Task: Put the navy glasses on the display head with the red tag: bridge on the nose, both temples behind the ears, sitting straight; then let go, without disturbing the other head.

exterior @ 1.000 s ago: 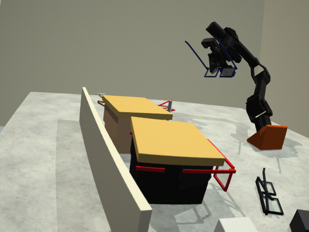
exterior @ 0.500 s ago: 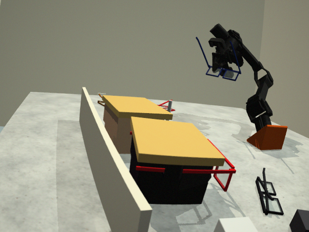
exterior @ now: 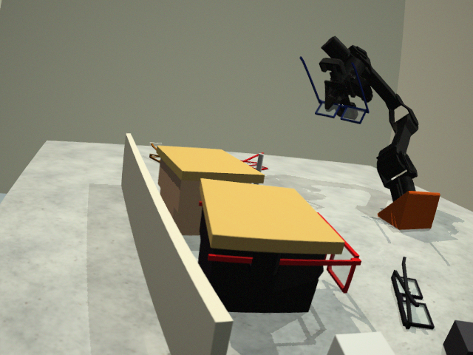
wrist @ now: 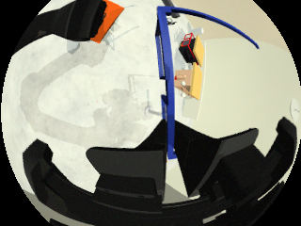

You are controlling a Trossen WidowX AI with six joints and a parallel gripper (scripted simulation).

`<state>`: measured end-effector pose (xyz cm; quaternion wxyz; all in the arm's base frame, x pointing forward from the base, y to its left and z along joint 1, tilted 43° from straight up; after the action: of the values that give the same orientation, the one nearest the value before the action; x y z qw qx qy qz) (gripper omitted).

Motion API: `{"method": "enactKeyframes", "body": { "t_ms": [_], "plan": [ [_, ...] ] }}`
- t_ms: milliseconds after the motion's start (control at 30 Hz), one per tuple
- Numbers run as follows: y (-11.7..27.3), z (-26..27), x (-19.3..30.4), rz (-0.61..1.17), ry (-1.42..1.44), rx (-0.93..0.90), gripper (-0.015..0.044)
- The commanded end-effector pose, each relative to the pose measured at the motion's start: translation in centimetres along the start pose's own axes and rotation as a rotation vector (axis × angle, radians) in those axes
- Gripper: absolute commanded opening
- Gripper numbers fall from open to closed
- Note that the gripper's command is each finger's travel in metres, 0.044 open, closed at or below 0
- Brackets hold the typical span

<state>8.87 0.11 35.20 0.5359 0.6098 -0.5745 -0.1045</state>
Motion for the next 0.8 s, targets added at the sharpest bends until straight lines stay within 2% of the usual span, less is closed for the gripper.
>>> {"method": "enactKeyframes", "body": {
  "t_ms": [0,200,767],
  "plan": [
    [0.0,0.0,0.0,0.0,-0.005,0.0,0.0],
    [-0.7,-0.8,-0.1,-0.007,-0.027,-0.034,0.0],
    [-6.2,-5.8,-1.9,-0.003,-0.172,-0.267,0.0]
  ]
}}
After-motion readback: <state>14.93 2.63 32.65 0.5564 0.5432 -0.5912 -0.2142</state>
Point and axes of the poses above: the point midway between the two fingers, 35 mm back from their tips, its own y axis back along the fingers, its own z axis across the jaws, x = y × z, the point moved 9 cm from there along y, back along the fingers, and after that the axes turned 14 degrees about -y, right-handed, at the moved point
